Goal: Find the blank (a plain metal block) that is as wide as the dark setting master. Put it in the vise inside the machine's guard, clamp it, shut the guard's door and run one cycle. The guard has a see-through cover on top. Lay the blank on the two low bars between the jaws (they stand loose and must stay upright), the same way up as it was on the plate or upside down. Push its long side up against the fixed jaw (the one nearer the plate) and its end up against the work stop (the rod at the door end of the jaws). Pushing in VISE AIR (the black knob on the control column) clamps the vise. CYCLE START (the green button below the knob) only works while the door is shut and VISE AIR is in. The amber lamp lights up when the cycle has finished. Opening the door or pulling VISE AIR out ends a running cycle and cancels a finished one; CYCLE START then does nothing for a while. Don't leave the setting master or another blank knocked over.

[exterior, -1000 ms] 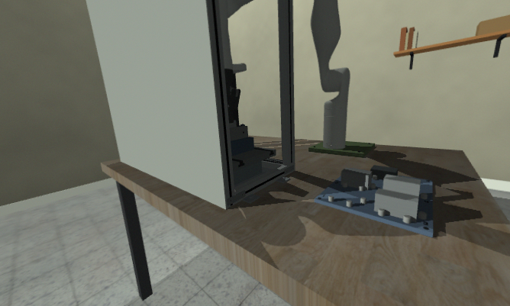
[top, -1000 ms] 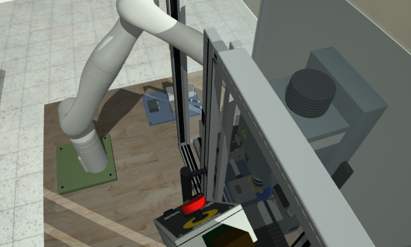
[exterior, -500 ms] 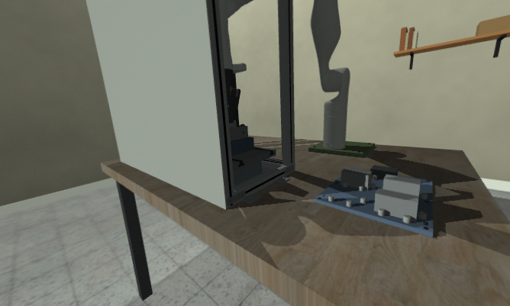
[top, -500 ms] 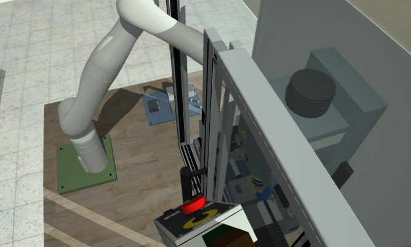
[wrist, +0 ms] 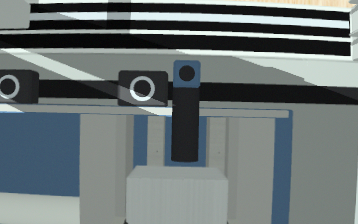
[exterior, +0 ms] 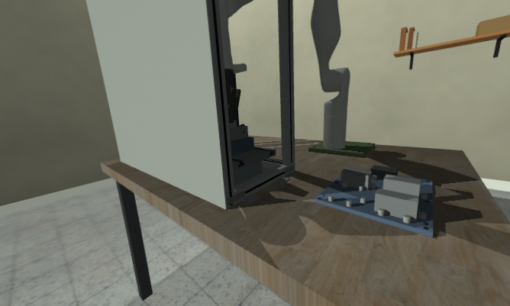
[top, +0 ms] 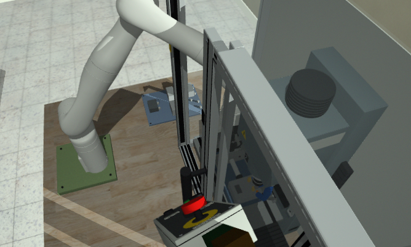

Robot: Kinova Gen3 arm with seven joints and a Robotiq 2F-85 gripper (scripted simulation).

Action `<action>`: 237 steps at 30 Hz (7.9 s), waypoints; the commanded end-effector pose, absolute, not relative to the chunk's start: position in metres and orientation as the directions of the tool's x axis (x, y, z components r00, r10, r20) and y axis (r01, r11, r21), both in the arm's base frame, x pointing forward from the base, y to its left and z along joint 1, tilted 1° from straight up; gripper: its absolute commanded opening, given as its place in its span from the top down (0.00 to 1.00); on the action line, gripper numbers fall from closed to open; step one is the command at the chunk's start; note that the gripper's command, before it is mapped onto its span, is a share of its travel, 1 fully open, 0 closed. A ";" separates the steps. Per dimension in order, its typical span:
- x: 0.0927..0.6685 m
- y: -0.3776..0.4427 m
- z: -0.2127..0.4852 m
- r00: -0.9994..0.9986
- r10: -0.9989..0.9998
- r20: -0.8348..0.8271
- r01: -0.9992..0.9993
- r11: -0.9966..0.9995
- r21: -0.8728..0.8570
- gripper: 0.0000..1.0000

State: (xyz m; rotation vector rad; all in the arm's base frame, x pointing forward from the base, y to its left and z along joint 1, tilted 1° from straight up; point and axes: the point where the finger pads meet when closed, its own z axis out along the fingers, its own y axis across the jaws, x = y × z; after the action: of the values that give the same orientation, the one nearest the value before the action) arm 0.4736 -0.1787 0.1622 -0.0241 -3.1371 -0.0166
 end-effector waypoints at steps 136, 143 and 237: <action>0.476 -0.175 0.163 -1.000 0.013 -0.003 0.013 1.000 0.012 0.90; 0.476 -0.175 0.163 -1.000 0.013 -0.003 0.013 1.000 0.012 0.90; 0.469 -0.177 0.163 -1.000 0.020 -0.002 0.020 1.000 0.012 0.00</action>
State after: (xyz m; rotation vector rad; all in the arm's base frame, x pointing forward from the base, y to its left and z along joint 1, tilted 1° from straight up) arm 0.4691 -0.1770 0.1623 -0.0317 -3.1411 -0.0197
